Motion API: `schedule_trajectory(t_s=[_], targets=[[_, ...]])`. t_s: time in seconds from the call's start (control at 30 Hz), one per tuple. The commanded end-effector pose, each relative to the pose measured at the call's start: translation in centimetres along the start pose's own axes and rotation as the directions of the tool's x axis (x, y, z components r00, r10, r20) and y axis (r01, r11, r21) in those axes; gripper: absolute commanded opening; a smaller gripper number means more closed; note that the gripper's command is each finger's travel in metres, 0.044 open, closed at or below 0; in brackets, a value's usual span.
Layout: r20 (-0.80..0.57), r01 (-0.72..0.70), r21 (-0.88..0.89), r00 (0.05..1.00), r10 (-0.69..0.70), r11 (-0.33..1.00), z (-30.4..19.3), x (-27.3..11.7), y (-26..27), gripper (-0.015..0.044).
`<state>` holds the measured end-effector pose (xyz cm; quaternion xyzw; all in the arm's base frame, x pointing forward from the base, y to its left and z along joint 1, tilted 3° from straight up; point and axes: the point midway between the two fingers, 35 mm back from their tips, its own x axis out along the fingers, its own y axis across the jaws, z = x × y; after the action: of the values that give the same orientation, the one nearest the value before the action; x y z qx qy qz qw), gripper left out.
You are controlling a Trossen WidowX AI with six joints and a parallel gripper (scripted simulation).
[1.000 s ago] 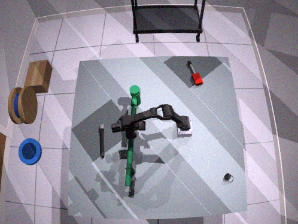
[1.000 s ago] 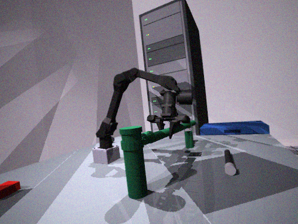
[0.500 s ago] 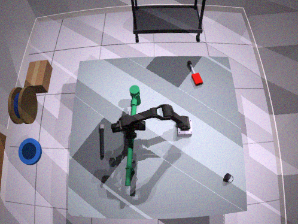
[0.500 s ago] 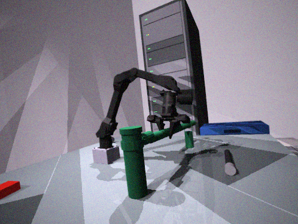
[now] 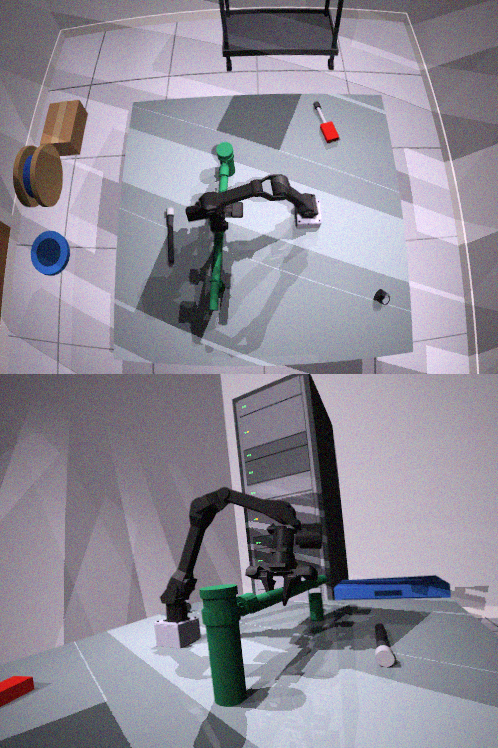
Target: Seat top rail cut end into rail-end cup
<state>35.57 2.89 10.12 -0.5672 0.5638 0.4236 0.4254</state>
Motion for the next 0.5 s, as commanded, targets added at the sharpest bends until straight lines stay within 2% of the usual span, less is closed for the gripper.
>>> schedule_trajectory(t_s=[0.0,0.47], targets=[[-0.003,0.004,0.001,1.0,-0.004,1.0,-0.2,-0.12,-0.01,0.0],[-0.001,0.0,0.0,1.0,0.0,1.0,-0.08,-0.01,-0.01,0.0]])
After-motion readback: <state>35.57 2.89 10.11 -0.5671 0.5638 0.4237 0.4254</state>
